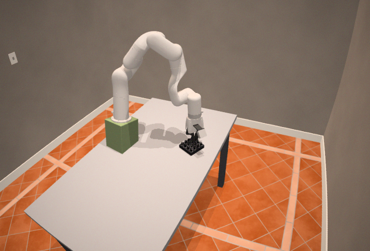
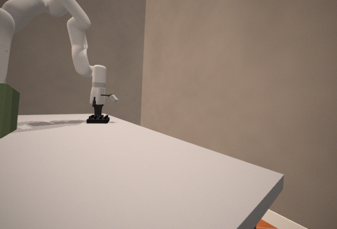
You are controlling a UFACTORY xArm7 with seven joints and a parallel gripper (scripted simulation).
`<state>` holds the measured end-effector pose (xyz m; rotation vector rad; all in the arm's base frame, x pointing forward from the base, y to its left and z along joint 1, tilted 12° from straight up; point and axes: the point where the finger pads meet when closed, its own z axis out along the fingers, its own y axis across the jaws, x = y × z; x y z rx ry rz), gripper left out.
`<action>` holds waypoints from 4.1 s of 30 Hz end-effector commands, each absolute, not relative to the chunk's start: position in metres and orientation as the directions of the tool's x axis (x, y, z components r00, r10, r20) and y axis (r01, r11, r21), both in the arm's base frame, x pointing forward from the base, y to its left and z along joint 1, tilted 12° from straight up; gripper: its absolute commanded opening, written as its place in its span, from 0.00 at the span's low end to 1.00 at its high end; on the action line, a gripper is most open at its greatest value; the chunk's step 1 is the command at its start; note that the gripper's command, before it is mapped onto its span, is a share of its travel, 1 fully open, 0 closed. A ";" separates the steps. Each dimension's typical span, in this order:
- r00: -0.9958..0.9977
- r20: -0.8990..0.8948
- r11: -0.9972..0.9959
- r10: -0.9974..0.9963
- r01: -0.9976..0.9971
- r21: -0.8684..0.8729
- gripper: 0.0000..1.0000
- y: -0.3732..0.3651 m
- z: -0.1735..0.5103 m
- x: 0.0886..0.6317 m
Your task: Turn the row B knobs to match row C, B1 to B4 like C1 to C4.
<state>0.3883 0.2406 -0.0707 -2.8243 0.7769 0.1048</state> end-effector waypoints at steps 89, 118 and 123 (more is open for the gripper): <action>-0.275 -0.206 0.266 -0.939 -0.961 0.070 0.08 0.241 -0.069 0.390; -0.275 -0.206 0.266 -0.939 -0.961 0.070 0.19 0.241 -0.069 0.390; -0.275 -0.206 0.266 -0.939 -0.961 0.070 0.19 0.239 -0.062 0.390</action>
